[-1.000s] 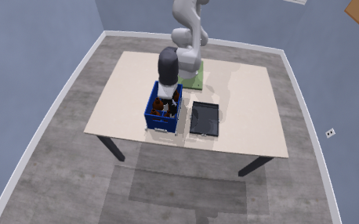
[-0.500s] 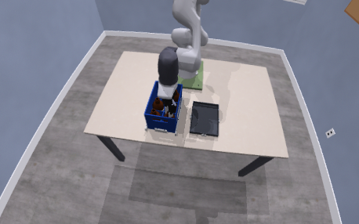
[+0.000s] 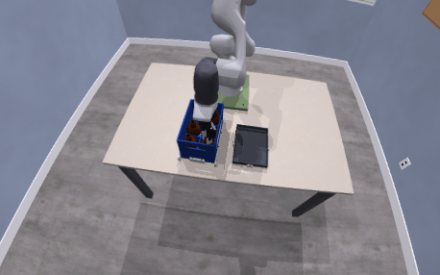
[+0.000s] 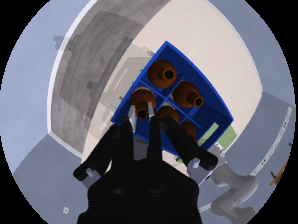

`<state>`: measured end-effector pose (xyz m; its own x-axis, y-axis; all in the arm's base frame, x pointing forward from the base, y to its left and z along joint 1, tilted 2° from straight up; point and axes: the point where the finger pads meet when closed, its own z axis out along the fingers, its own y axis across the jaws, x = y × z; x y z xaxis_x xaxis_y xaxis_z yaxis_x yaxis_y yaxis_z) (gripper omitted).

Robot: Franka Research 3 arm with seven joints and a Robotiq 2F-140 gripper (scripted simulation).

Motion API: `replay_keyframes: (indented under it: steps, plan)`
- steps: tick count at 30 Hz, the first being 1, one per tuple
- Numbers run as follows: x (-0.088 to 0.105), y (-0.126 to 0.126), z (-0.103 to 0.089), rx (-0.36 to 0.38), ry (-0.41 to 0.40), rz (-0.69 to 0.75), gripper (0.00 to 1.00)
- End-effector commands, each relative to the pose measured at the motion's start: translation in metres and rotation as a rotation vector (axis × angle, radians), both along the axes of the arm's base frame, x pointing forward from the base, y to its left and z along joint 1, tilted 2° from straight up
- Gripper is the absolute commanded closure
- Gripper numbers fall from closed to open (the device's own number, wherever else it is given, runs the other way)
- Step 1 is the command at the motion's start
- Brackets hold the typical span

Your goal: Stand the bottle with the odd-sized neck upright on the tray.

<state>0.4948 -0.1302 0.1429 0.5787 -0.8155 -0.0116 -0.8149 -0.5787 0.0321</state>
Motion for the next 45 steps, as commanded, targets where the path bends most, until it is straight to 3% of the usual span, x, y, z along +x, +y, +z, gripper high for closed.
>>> replay_keyframes:
  steps: [1, 38, 39, 45]
  plan:
    - [-0.0002, -0.0008, -0.0015, 0.002, 0.0, -0.004, 0.9]
    - [-0.0002, -0.0008, -0.0015, 0.002, 0.0, -0.004, 0.9]
    - [-0.0002, -0.0008, -0.0015, 0.002, 0.0, -0.004, 0.56]
    - [-0.0002, -0.0008, -0.0015, 0.002, 0.0, -0.004, 0.56]
